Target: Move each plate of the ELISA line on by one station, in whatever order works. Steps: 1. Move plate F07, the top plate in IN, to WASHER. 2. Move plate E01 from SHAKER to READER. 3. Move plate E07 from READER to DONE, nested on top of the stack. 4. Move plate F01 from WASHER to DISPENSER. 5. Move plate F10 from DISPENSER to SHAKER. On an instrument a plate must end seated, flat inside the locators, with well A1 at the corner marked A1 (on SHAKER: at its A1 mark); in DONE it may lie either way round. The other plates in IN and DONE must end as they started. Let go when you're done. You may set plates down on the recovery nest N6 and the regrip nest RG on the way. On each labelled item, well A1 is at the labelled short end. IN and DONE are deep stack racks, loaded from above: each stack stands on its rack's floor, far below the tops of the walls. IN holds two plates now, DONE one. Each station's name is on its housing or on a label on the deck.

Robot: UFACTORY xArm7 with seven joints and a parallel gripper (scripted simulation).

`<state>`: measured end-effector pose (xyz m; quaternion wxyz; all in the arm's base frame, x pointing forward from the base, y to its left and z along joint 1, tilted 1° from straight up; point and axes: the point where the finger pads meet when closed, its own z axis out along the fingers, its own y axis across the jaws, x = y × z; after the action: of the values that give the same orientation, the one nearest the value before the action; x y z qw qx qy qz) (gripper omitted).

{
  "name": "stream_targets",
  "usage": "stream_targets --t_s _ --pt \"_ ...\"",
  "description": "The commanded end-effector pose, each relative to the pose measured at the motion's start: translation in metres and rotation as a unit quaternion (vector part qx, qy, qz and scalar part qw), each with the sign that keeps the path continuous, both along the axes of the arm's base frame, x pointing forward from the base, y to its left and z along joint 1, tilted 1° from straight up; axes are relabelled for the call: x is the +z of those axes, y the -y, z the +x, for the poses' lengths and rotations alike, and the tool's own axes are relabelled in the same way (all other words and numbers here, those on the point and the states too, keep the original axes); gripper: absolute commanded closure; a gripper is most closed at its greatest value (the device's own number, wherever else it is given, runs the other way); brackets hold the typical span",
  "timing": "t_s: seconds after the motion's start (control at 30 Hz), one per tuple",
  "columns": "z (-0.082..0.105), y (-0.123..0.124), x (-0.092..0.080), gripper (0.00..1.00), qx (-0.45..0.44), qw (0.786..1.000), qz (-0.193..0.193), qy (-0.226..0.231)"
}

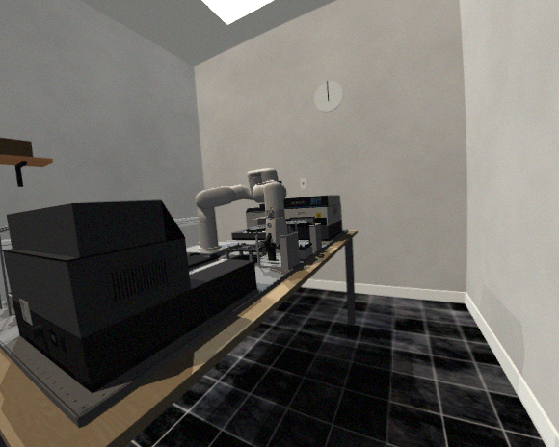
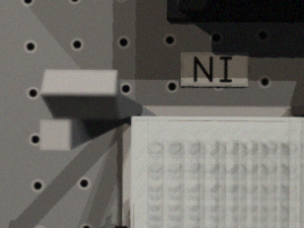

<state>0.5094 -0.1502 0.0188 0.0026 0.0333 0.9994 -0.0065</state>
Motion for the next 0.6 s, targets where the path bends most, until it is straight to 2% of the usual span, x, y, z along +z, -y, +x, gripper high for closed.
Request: stream_targets --t_s 0.0,0.17,0.2,0.57 --pt "0.0010 0.0005 0.0019 0.00 0.000 1.000 -0.001 0.002" --pt "0.0010 0.0005 0.0021 0.00 0.000 1.000 -0.001 0.002" --pt "0.0010 0.0005 0.0021 1.00 0.000 1.000 -0.001 0.002" --pt "0.0010 0.0005 0.0021 1.00 0.000 1.000 -0.001 0.002"
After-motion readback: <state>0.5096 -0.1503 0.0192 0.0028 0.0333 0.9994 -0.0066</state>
